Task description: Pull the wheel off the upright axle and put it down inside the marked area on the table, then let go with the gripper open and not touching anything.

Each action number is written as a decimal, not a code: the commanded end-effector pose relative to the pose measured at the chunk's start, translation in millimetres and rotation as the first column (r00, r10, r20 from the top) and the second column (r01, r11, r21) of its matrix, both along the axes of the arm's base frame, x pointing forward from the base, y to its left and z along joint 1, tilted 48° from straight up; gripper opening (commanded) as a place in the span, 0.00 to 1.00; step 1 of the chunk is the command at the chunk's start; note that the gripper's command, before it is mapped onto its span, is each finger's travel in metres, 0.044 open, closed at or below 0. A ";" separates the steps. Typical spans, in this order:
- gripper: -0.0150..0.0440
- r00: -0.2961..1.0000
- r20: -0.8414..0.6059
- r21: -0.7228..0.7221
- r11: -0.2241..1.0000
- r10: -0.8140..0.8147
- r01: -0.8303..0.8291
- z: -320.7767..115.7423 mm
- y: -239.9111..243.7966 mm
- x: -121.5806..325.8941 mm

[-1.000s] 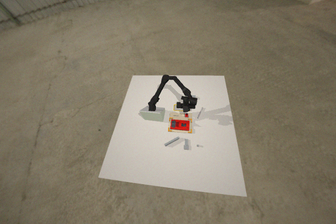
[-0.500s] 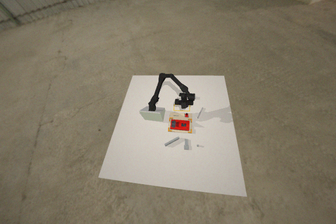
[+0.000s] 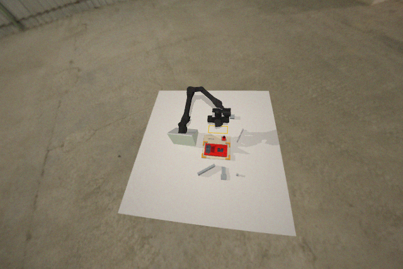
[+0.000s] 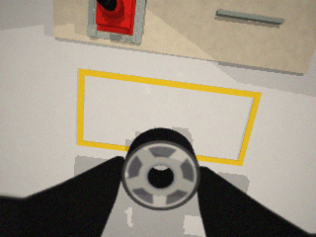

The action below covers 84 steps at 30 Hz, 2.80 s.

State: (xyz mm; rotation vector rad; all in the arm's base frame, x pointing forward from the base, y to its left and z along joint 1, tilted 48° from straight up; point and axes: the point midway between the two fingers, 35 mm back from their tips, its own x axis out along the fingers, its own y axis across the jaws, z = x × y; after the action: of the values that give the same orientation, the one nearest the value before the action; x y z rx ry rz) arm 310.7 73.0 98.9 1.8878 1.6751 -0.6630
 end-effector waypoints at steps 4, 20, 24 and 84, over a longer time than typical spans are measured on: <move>0.25 1.000 -0.004 0.003 1.000 -0.002 0.002 -2.8 7.8 -3.3; 0.25 1.000 -0.005 0.000 1.000 -0.001 0.001 -40.4 47.5 5.7; 0.25 1.000 -0.004 0.002 1.000 -0.001 0.001 -53.4 62.8 7.1; 1.00 1.000 -0.009 0.002 1.000 -0.002 0.002 -27.6 -18.3 -84.6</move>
State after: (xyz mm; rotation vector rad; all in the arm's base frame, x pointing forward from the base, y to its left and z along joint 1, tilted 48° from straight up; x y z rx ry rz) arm 227.7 54.1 71.1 1.8907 1.6771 -0.6752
